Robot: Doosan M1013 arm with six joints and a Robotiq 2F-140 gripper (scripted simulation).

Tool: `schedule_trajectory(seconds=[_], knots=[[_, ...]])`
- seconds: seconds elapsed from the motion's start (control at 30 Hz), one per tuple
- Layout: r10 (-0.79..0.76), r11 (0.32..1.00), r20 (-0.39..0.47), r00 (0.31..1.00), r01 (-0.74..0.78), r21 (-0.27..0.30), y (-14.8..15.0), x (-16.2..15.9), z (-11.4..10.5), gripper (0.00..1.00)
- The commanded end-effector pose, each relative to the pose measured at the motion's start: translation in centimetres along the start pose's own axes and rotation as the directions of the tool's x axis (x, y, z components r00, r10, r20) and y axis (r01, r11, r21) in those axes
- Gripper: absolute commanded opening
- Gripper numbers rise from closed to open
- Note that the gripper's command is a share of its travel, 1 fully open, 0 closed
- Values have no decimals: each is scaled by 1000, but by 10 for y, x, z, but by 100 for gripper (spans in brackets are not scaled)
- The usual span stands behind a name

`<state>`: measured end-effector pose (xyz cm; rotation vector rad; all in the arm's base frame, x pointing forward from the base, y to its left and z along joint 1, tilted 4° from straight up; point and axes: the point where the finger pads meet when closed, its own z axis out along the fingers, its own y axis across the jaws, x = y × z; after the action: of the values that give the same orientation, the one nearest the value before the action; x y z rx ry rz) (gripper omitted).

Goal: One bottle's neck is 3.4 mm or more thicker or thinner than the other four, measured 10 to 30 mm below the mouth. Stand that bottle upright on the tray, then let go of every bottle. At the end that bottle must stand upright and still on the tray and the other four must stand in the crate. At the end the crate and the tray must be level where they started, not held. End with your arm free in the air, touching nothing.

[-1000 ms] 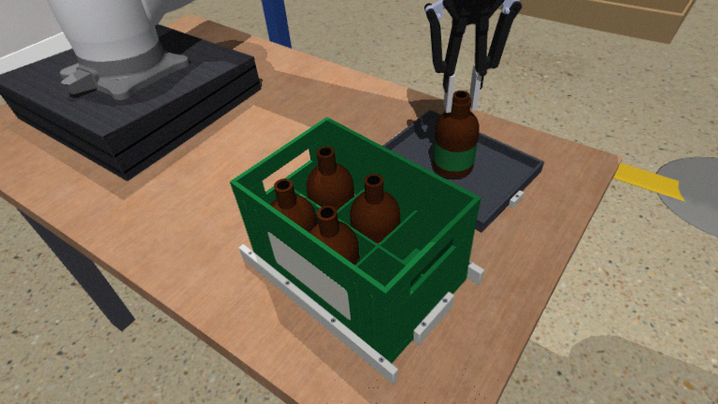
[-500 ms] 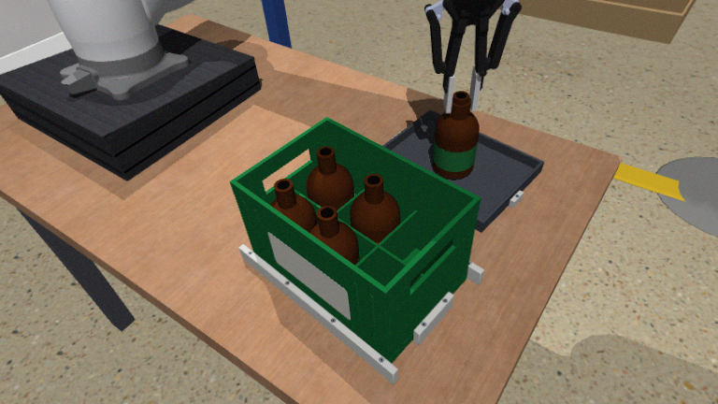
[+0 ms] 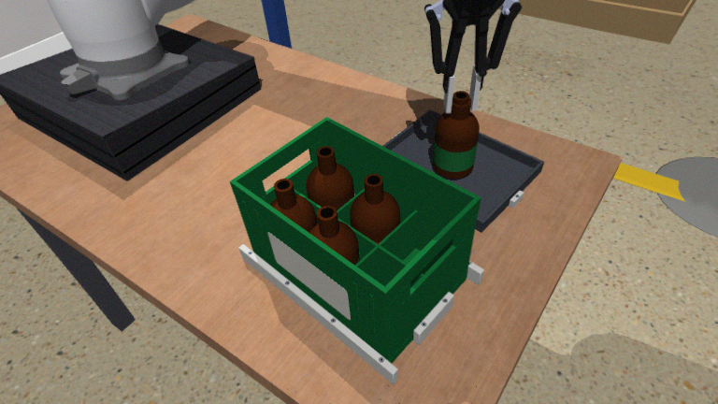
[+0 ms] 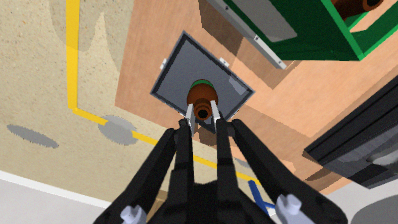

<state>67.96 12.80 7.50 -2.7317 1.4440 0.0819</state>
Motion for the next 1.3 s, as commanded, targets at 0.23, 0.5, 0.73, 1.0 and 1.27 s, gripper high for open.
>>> schedule_trajectory(seconds=[0.23,0.5,0.73,1.0,1.27], knots=[[0,1000,0,1000,0,0,0,0,0,0],[0,1000,0,1000,0,0,0,0,0,0],[0,1000,0,1000,0,0,0,0,0,100],[0,1000,0,1000,0,0,0,0,0,100],[0,1000,0,1000,0,0,0,0,0,100]])
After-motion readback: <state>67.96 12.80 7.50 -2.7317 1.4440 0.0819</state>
